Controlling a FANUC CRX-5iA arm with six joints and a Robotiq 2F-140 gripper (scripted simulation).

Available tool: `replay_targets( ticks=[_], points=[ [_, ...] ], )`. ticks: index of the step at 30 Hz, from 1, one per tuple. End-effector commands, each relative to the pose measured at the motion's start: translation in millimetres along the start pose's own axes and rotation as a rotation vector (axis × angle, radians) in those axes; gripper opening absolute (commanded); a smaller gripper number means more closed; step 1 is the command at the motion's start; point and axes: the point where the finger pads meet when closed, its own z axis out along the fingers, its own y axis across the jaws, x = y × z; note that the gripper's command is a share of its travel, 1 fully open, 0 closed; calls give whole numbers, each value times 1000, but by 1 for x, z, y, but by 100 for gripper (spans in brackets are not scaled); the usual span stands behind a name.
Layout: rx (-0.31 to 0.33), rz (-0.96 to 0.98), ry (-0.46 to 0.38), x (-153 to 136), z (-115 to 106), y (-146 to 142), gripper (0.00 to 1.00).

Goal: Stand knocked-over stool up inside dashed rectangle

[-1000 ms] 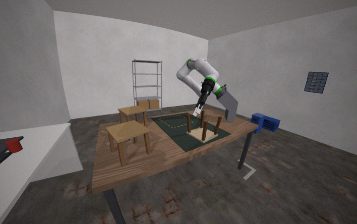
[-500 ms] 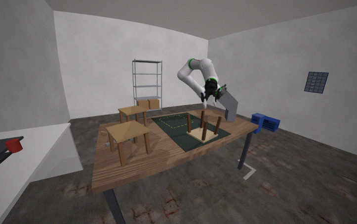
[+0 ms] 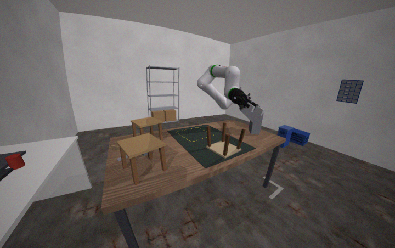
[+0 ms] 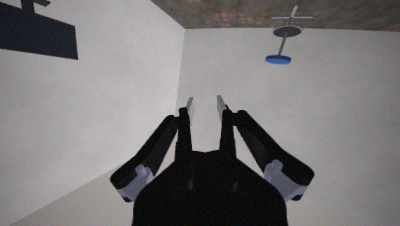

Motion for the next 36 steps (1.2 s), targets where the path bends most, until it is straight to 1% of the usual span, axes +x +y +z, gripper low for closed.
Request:
replay_targets(
  ticks=[1,3,4,6,7,8,10,11,12,14,15,16,18,20,21,23,24,26,27,28,30,31,33,34,35,36],
  points=[
    [-128,-234,-77,-16,7,24,38],
    [-128,-234,-77,-16,7,24,38],
    [-198,-384,-111,-21,6,57,38],
    [-228,-442,-129,-21,6,57,38],
    [-228,-442,-129,-21,6,57,38],
    [-284,-559,-153,-19,2,89,38],
    [-329,-647,-182,-19,2,89,38],
    [-329,-647,-182,-19,2,89,38],
    [-381,-751,-203,-10,-6,119,38],
    [-428,-842,-234,-10,-6,119,38],
    [-430,-847,-235,-10,-6,119,38],
    [-482,-944,-254,4,-17,145,38],
    [-530,-1034,-287,4,-17,145,38],
    [-530,-1034,-287,4,-17,145,38],
    [-610,-1176,-325,23,-31,165,38],
    [-637,-1224,-345,23,-31,165,38],
    [-680,-1296,-358,45,-46,180,38],
    [-734,-1384,-394,45,-46,180,38],
    [-742,-1397,-400,45,-46,180,38],
    [-794,-1476,-419,68,-62,189,38],
    [-849,-1558,-455,68,-62,189,38],
    [-884,-1606,-464,92,-79,192,38],
    [-947,-1692,-503,92,-79,192,38],
    [-957,-1705,-509,92,-79,192,38],
    [-1016,-1777,-533,115,-96,189,38],
    [-1016,-1777,-533,115,-96,189,38]
  ],
)
